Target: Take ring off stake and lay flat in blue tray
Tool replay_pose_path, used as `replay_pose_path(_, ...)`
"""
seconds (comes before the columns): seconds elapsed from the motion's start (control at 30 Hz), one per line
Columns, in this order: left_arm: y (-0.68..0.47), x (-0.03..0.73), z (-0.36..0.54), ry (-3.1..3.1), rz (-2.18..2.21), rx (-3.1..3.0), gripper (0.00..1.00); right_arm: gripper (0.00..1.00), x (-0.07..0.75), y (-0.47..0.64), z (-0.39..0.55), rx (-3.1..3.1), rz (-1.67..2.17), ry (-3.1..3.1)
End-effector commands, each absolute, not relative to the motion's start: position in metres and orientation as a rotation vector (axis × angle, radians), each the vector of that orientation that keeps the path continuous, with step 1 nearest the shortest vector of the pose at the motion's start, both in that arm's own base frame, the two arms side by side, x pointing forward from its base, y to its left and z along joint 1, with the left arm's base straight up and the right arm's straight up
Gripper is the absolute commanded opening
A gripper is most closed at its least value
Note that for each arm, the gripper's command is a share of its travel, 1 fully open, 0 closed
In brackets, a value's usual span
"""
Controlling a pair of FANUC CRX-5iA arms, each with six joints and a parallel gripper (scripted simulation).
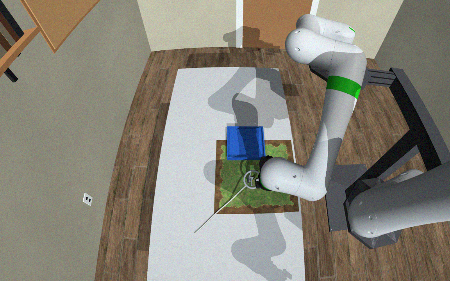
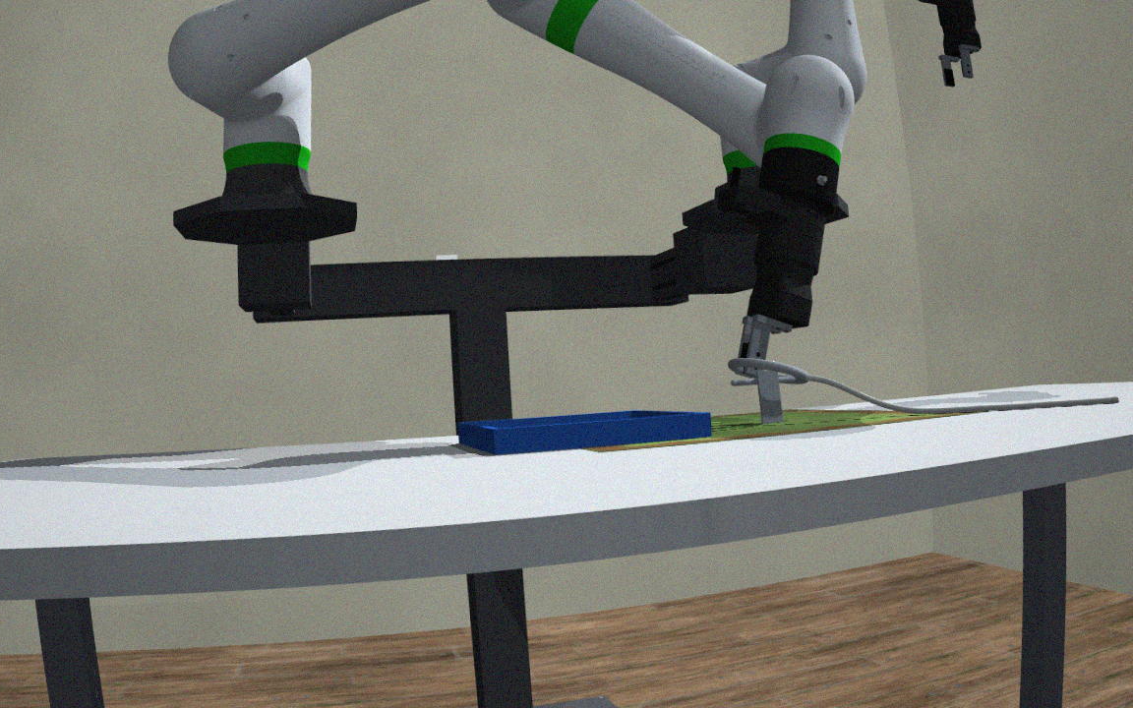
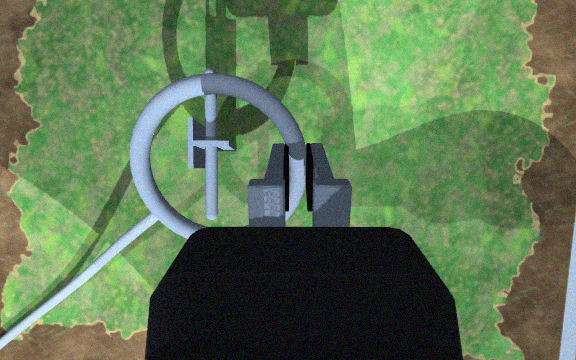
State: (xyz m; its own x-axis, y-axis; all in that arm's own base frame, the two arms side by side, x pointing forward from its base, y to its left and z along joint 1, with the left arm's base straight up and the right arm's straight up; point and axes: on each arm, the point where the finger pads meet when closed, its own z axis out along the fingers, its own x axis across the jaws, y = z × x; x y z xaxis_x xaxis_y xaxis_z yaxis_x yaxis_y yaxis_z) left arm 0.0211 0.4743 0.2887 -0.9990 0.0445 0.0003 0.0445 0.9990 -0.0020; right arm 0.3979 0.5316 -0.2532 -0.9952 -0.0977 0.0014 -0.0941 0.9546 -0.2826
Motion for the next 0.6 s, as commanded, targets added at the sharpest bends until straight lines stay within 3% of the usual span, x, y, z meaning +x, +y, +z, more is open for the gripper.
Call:
replay_pose_path(0.0, 0.4745, 0.0212, 0.2897, -3.141, 0.000, -0.070, 1.00, 0.00, 0.3989, 0.5319, -0.2512, -0.153, -0.350, 3.106)
replay_pose_path(0.57, 0.4745, 0.0212, 0.2897, -3.141, 0.000, -0.070, 1.00, 0.00, 0.3989, 0.5307, -0.2513, -0.154, -0.218, 3.122)
